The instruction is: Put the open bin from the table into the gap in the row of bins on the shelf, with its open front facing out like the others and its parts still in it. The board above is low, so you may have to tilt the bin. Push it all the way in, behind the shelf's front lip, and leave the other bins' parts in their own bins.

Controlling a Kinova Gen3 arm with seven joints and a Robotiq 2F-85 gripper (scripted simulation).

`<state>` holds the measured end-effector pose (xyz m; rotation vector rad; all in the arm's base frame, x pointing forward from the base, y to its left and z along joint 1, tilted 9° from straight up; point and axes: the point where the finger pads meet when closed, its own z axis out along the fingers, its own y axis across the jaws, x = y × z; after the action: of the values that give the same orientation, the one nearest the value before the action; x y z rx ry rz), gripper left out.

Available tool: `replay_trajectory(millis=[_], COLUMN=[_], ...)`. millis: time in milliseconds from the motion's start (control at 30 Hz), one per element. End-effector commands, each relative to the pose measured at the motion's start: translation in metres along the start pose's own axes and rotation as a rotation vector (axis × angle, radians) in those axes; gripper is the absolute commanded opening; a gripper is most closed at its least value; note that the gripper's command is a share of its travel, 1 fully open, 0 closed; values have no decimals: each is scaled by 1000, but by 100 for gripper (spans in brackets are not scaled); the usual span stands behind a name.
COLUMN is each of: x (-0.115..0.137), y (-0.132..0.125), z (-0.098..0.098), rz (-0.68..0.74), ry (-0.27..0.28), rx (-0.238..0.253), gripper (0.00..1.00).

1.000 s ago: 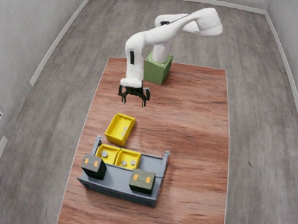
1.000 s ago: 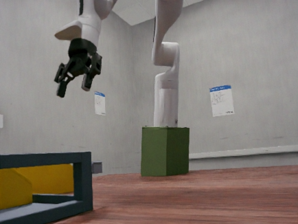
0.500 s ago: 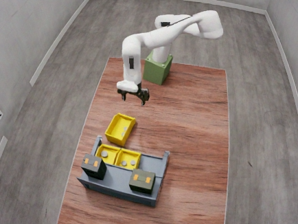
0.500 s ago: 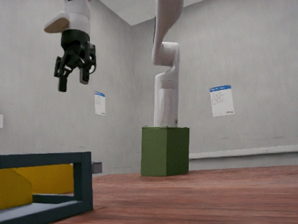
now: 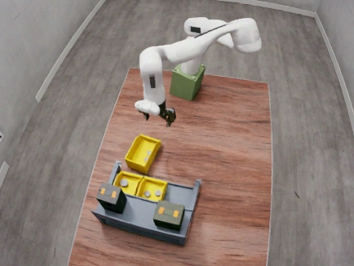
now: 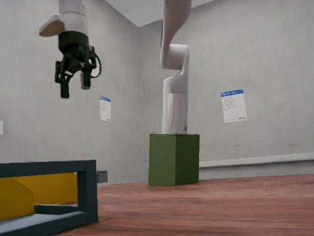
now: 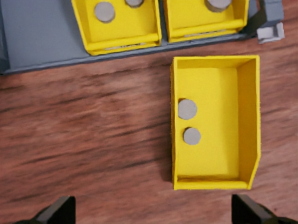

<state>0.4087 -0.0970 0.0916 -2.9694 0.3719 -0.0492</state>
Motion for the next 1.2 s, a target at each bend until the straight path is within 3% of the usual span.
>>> replay_trajectory(millis=[0, 33, 433, 600, 1000, 1167], x=[11, 14, 14, 30, 30, 46], y=[31, 41, 41, 93, 93, 144], z=[-1, -1, -1, -1, -1, -1], rz=[-2, -2, -2, -2, -2, -2], ry=[2, 1, 1, 1, 1, 2], rx=[-1, -1, -1, -1, -1, -1], gripper=[100, 100, 100, 100, 100, 100])
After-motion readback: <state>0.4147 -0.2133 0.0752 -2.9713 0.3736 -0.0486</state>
